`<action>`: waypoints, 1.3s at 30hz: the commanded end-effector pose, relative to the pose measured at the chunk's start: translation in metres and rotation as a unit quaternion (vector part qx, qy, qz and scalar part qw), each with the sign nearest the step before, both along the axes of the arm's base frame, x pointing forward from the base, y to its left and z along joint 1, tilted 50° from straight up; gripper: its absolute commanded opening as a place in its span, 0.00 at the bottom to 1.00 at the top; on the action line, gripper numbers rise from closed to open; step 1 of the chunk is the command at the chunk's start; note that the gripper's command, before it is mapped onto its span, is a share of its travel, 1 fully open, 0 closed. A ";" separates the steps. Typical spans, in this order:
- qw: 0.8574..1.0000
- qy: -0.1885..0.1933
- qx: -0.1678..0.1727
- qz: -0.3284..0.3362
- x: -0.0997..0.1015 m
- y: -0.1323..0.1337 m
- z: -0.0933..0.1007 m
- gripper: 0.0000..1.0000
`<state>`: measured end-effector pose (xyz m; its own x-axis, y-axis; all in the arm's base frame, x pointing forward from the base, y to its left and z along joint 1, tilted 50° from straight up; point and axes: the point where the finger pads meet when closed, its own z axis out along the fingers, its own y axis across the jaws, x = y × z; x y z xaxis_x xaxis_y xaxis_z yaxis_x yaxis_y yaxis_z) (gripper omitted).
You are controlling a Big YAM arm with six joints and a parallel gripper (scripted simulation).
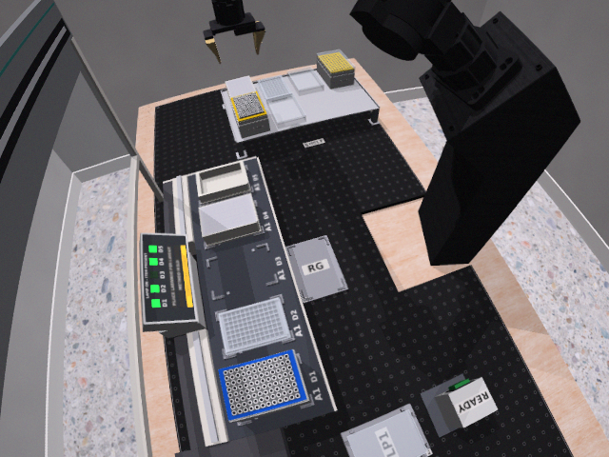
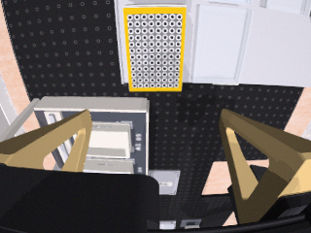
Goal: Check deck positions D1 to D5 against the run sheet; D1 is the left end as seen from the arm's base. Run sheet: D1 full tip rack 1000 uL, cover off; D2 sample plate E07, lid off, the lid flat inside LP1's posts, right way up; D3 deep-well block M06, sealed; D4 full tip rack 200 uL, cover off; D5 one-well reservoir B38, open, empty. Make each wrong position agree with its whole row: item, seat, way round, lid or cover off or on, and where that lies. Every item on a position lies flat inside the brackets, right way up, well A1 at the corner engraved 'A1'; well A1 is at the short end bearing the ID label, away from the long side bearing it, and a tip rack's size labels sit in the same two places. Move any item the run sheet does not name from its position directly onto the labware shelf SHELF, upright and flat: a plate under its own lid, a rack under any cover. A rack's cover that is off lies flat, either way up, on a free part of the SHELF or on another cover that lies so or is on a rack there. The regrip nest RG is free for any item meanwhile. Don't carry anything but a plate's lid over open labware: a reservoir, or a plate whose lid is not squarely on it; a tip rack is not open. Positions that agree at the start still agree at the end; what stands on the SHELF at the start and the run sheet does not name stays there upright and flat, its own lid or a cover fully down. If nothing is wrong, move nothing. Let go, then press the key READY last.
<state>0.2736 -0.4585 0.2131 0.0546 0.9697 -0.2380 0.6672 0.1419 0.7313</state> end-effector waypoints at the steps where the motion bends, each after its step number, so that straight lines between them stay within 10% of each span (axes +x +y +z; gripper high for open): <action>1: 0.999 -0.008 -0.031 -0.009 -0.014 -0.011 0.034 1.00; 19: 0.999 -0.007 -0.033 -0.009 -0.029 -0.007 0.048 1.00; 20: 1.000 0.003 -0.012 -0.003 -0.034 -0.004 0.010 1.00; 39: 0.980 0.034 -0.160 0.110 -0.038 -0.010 0.018 1.00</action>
